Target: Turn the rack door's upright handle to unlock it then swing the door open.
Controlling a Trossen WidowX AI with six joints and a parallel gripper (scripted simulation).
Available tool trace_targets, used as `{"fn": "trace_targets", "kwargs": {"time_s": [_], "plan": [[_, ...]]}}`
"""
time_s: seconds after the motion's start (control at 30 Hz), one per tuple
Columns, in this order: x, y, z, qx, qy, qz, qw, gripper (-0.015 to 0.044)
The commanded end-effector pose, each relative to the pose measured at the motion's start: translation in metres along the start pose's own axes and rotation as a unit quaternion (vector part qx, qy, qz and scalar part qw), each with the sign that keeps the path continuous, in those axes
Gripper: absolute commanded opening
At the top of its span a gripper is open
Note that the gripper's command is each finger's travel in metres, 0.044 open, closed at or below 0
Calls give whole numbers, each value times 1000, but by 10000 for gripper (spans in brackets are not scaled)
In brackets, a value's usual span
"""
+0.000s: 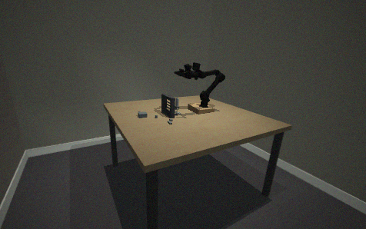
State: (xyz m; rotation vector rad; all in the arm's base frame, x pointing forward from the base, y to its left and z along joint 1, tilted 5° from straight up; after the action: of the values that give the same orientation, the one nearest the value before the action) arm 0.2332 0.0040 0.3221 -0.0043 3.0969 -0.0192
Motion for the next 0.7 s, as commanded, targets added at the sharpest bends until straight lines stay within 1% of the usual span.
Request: {"fn": "trace_targets", "kwargs": {"time_s": [0.0,0.1,0.13,0.4,0.67], "plan": [[-1,0,0,0,2,0,1000,374],[-8,0,3,2,35,-2,999,295],[-11,1,4,3,49,-3,999,281],[-34,2,14,9,161,-12,987,281],[-52,3,27,12,270,-21,962,281]]}}
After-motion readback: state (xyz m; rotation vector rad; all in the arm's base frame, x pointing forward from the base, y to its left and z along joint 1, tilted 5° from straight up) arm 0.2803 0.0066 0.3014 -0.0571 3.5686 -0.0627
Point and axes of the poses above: the point midway between the two fingers, 35 mm back from their tips, its own x axis back along the fingers, its own y axis across the jaws, z = x × y, the point moved 8 cm from there along x, back along the fingers, and after that the axes turned 2 degrees about x, right-handed, at the moved point
